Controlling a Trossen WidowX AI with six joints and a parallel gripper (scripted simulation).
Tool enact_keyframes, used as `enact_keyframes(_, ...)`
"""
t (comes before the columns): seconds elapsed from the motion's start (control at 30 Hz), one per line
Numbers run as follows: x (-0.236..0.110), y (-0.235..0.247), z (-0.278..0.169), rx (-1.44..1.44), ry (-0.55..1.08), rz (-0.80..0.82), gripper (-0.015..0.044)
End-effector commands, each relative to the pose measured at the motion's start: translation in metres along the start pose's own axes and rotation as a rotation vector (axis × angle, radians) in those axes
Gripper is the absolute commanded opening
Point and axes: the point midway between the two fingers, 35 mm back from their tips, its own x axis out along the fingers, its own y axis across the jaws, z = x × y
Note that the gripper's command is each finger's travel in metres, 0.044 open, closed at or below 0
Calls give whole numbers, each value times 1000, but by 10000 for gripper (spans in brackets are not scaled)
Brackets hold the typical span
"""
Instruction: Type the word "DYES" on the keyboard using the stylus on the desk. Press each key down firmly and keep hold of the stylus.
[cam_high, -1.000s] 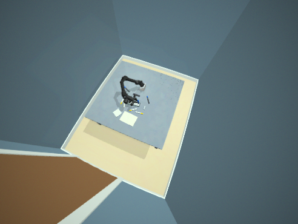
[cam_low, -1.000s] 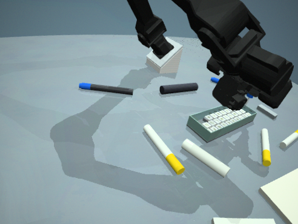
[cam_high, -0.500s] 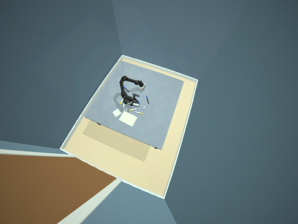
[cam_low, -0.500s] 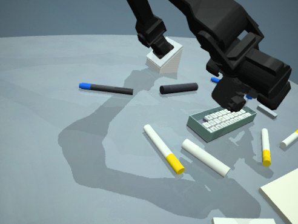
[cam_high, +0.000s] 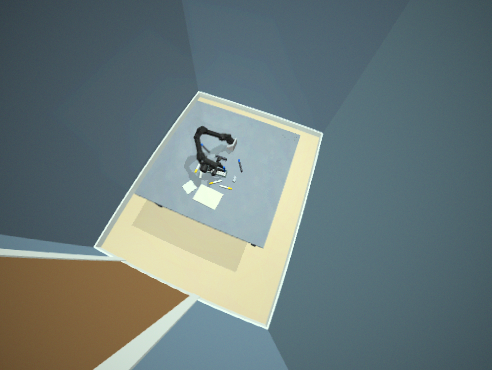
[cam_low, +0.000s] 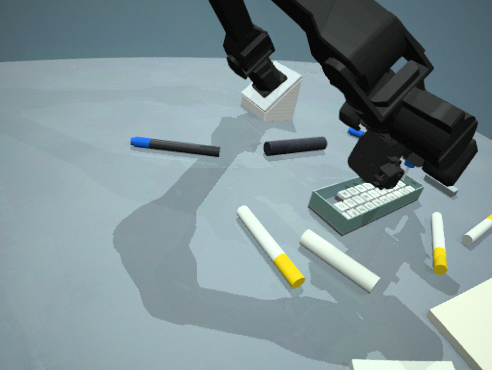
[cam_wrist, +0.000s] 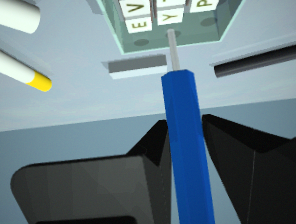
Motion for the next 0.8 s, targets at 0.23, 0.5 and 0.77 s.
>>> enact_keyframes(0.23, 2, 0, 4, -1, -3, 0, 81)
enact_keyframes(0.5, 4, 0, 7, -1, -3, 0, 81)
enact_keyframes(0.77, 6, 0, 10, -1, -3, 0, 81)
